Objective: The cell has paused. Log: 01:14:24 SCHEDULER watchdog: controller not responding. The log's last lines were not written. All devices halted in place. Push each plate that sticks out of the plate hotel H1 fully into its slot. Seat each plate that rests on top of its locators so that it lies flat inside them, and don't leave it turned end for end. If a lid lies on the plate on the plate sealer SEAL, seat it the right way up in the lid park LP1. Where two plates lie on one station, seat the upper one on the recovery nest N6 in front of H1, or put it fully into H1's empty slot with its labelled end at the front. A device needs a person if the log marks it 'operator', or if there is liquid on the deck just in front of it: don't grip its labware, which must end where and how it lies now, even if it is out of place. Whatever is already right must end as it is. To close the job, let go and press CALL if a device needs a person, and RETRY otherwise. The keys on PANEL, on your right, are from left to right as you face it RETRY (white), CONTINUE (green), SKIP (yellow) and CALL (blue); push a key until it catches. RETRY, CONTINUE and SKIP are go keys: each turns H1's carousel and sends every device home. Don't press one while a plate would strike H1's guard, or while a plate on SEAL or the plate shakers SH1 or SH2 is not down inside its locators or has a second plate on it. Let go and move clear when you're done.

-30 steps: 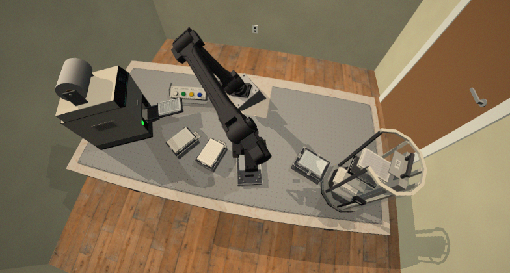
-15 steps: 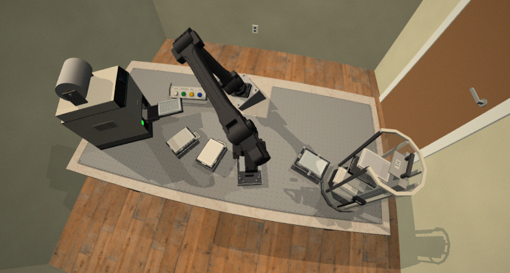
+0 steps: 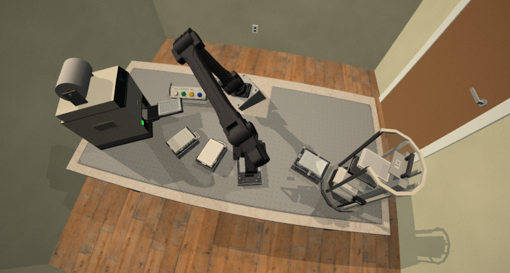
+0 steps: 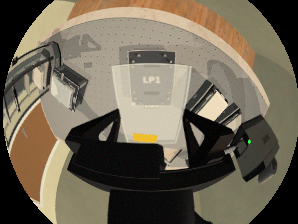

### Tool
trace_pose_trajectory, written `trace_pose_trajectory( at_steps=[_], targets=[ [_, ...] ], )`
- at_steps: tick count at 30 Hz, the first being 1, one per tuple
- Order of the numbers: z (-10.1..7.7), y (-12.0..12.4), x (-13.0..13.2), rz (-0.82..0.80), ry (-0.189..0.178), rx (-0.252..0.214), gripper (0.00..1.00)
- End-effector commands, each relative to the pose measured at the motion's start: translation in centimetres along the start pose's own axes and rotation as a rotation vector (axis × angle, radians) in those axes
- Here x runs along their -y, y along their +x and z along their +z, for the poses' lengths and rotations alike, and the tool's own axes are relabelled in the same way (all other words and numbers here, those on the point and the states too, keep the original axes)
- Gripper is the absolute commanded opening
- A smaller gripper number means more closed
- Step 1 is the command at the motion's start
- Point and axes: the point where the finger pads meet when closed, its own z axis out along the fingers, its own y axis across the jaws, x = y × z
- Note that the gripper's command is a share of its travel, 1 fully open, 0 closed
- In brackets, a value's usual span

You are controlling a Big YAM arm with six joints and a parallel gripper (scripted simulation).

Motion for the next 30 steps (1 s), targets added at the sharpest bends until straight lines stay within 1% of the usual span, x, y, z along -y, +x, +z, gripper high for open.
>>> trace_pose_trajectory(
  at_steps=[1,30],
  targets=[
    [1.6,-0.2,0.2,0.004,0.005,-0.016,0.84],
    [4.2,-0.1,0.2,0.004,0.004,-0.017,0.84]
  ],
)
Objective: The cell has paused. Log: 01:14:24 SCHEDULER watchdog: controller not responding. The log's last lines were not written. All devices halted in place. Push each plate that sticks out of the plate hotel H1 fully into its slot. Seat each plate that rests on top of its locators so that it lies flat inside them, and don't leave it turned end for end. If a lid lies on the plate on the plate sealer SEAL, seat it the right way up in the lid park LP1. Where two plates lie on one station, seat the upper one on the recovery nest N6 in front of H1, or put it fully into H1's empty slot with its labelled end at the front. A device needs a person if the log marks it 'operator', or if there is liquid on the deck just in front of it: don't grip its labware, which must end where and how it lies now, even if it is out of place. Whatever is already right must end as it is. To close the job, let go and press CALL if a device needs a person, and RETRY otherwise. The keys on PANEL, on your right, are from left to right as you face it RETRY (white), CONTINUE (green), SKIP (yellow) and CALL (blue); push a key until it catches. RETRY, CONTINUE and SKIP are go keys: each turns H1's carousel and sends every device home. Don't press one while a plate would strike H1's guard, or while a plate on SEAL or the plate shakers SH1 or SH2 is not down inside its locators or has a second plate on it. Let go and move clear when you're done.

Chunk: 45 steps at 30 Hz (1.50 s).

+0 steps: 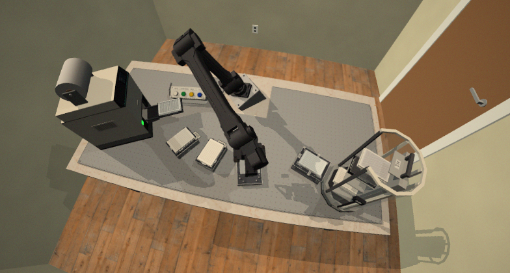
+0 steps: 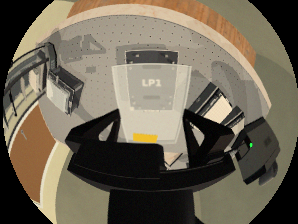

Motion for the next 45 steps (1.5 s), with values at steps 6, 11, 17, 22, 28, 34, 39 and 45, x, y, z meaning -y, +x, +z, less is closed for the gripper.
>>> trace_pose_trajectory(
  at_steps=[6,11,17,22,28,34,39,45],
  targets=[
    [2.1,-0.1,0.3,0.005,0.003,-0.015,0.84],
    [2.6,-0.1,0.3,0.005,0.003,-0.015,0.84],
    [3.0,-0.1,0.3,0.005,0.003,-0.015,0.84],
    [3.5,0.0,0.3,0.005,0.003,-0.015,0.84],
    [4.1,0.0,0.3,0.005,0.003,-0.015,0.84],
    [4.5,0.0,0.3,0.005,0.003,-0.015,0.84],
    [5.0,0.0,0.3,0.004,0.003,-0.015,0.84],
    [5.6,0.0,0.3,0.004,0.003,-0.015,0.84]
  ],
)
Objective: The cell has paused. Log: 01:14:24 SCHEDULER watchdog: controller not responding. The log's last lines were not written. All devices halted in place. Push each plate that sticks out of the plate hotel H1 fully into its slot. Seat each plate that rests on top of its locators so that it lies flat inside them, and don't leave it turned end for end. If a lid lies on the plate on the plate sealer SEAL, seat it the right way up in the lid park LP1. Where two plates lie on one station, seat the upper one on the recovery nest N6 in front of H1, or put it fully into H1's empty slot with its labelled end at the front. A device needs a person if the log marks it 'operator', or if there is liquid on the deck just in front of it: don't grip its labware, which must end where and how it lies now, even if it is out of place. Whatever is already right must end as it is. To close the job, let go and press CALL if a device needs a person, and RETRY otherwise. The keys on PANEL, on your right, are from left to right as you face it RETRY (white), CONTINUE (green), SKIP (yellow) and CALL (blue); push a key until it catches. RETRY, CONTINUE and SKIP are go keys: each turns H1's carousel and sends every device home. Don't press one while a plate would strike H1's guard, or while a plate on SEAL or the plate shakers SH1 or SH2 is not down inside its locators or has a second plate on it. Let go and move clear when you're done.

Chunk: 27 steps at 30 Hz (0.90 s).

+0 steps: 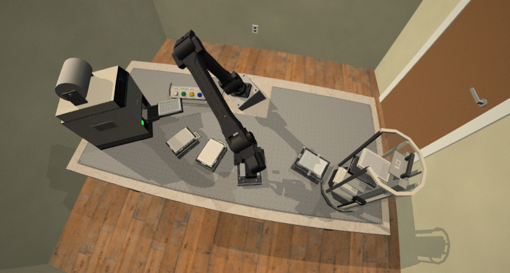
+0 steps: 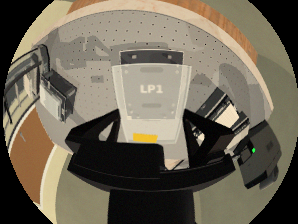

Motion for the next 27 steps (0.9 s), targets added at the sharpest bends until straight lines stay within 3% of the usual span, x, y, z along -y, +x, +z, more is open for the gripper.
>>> trace_pose_trajectory(
  at_steps=[1,27],
  targets=[
    [1.5,0.0,0.3,0.004,0.003,-0.016,0.84],
    [3.8,0.1,0.3,0.004,0.003,-0.016,0.84]
  ],
)
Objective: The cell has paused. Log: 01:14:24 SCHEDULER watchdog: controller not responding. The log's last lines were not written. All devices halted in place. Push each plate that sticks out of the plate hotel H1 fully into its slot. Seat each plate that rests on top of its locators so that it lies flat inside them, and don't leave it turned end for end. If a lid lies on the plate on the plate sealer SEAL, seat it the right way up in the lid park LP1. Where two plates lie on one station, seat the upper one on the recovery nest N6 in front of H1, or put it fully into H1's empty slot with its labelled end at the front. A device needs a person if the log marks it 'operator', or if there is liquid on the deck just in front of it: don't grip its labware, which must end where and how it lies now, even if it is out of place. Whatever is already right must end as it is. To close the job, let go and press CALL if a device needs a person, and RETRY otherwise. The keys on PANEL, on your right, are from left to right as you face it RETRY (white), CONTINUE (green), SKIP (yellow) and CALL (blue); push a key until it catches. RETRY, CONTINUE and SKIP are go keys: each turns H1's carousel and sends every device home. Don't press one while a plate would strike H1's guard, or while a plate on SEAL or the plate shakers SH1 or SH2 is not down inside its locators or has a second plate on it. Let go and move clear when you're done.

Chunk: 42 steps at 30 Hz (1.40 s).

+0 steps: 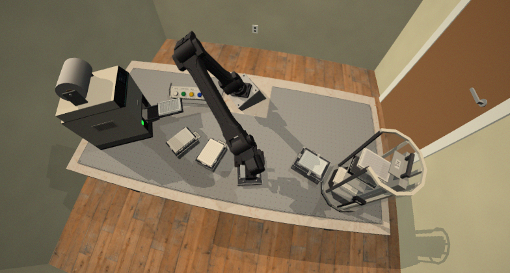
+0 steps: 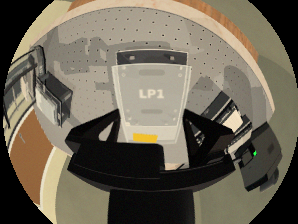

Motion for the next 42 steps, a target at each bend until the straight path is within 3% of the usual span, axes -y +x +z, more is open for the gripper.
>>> trace_pose_trajectory(
  at_steps=[1,19,42],
  targets=[
    [1.7,0.1,0.3,0.004,0.004,-0.017,0.84],
    [3.2,0.2,0.4,0.005,0.004,-0.017,0.84],
    [3.2,0.2,0.4,0.009,0.004,-0.017,0.84]
  ],
)
